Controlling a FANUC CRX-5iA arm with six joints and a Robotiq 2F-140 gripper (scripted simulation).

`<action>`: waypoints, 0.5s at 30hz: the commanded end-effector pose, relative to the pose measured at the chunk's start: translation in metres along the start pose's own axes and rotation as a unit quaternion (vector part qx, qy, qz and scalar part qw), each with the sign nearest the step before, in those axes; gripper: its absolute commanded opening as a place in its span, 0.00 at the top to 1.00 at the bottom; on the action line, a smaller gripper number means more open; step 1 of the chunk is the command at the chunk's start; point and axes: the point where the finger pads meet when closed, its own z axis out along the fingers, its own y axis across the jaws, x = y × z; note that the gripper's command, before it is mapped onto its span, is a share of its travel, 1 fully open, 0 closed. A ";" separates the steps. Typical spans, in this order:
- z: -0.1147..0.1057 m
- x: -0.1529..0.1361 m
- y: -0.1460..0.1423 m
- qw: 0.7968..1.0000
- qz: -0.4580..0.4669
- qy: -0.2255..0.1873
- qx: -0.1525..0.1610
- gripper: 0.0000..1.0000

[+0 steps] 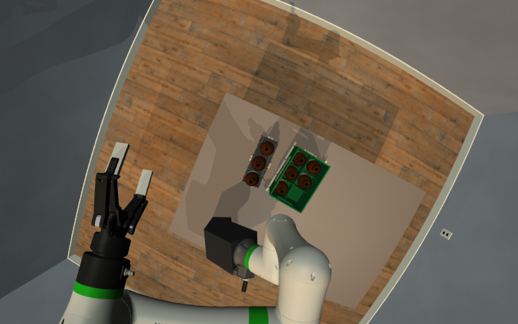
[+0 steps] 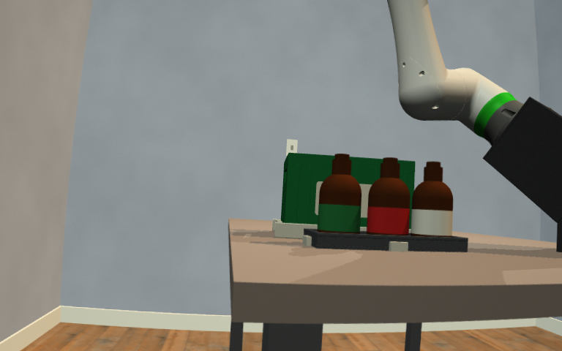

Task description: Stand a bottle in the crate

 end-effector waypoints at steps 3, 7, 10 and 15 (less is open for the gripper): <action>0.000 0.000 0.000 1.000 0.000 0.000 0.000 0.00; 0.022 -0.026 -0.004 1.000 -0.013 -0.009 0.021 0.00; 0.066 -0.082 -0.019 0.996 -0.043 -0.026 0.072 0.00; 0.107 -0.147 -0.049 0.983 -0.086 -0.041 0.155 0.00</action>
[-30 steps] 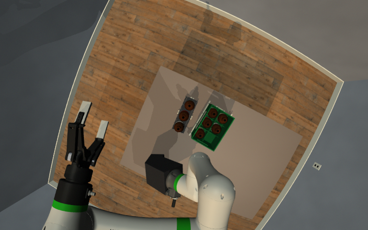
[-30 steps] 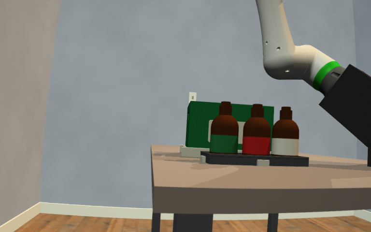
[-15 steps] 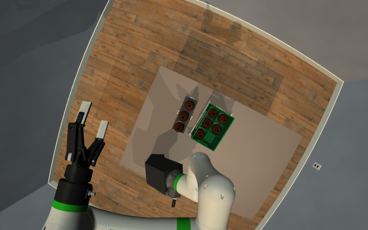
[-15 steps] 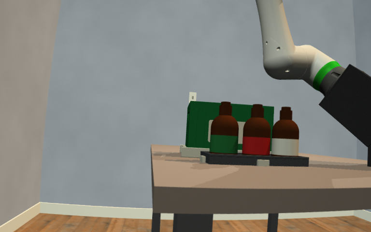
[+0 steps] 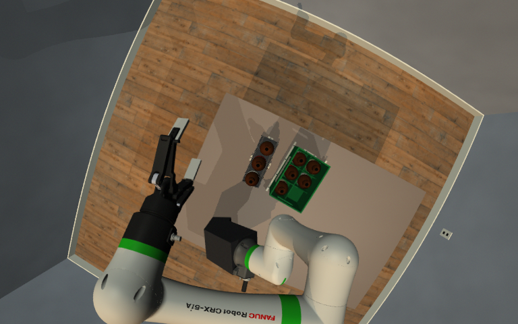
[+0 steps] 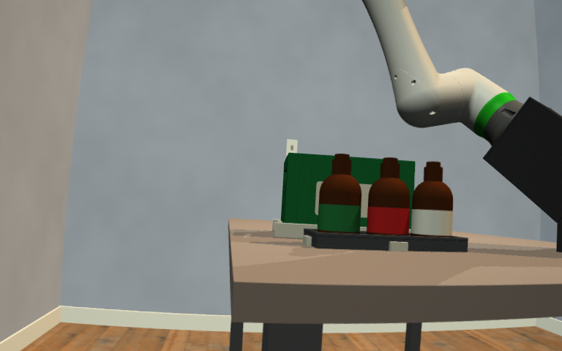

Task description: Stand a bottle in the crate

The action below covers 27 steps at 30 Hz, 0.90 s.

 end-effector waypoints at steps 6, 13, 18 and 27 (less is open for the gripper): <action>0.082 -0.105 -0.052 0.992 -0.058 -0.013 0.111 0.00; 0.137 -0.180 -0.105 0.987 -0.075 -0.010 0.145 0.00; 0.166 -0.233 -0.162 0.972 -0.104 0.003 0.212 0.00; 0.194 -0.305 -0.264 0.945 -0.137 0.036 0.296 0.00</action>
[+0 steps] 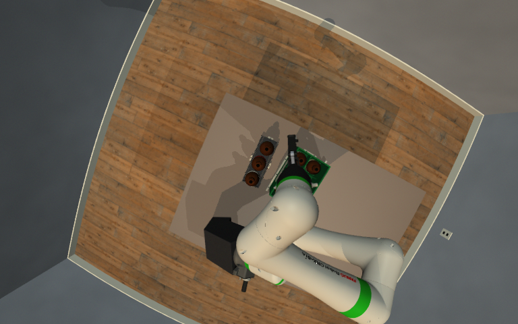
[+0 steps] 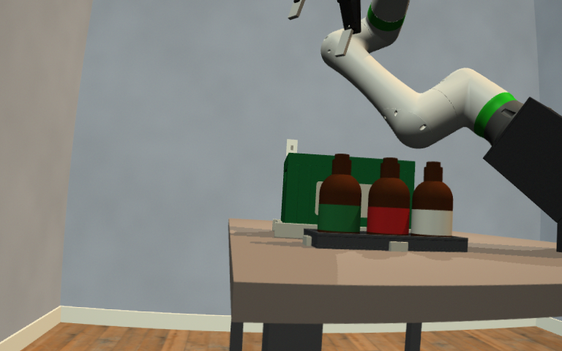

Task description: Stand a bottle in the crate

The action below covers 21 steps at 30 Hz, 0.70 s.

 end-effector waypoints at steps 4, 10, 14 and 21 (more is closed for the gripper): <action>0.070 -0.036 -0.089 0.996 -0.041 0.036 0.067 0.00; 0.111 -0.049 -0.160 0.991 -0.059 0.064 0.102 0.00; 0.134 -0.055 -0.204 0.988 -0.066 0.075 0.115 0.00; 0.135 -0.055 -0.206 0.988 -0.066 0.076 0.116 1.00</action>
